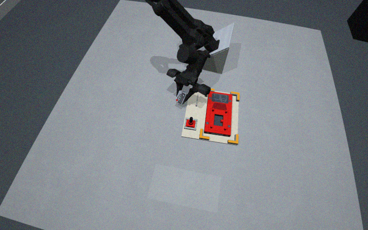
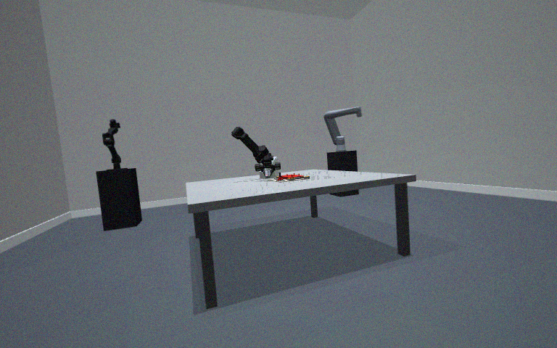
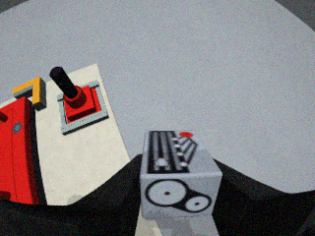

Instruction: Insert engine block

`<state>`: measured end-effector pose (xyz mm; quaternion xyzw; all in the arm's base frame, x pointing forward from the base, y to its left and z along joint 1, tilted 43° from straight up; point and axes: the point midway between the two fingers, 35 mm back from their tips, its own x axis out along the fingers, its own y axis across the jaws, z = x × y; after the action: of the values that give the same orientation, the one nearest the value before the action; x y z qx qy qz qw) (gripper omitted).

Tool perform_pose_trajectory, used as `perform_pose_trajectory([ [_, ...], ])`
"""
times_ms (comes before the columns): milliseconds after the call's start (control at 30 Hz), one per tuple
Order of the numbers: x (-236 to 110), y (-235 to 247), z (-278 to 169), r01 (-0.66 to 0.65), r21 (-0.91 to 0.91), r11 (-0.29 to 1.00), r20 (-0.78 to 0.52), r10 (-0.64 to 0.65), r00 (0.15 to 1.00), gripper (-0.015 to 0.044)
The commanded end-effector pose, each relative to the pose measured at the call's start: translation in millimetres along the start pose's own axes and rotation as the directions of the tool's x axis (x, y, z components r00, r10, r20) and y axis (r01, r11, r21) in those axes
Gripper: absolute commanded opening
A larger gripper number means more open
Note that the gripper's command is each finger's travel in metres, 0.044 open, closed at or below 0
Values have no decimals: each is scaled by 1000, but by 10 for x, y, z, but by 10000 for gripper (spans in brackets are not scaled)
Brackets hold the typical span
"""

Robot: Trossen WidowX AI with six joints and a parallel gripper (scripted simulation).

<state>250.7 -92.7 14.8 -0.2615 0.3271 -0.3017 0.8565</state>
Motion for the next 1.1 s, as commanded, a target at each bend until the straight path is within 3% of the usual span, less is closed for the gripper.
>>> perform_pose_trajectory([
  [0,46,6,-52,-6,-4,1000,2,6,1000,0],
  [467,205,3,-194,-5,-5,1000,2,5,1000,0],
  [1000,184,6,-151,-4,2,1000,16,4,1000,420],
  [1067,184,6,-151,-4,2,1000,16,4,1000,440],
])
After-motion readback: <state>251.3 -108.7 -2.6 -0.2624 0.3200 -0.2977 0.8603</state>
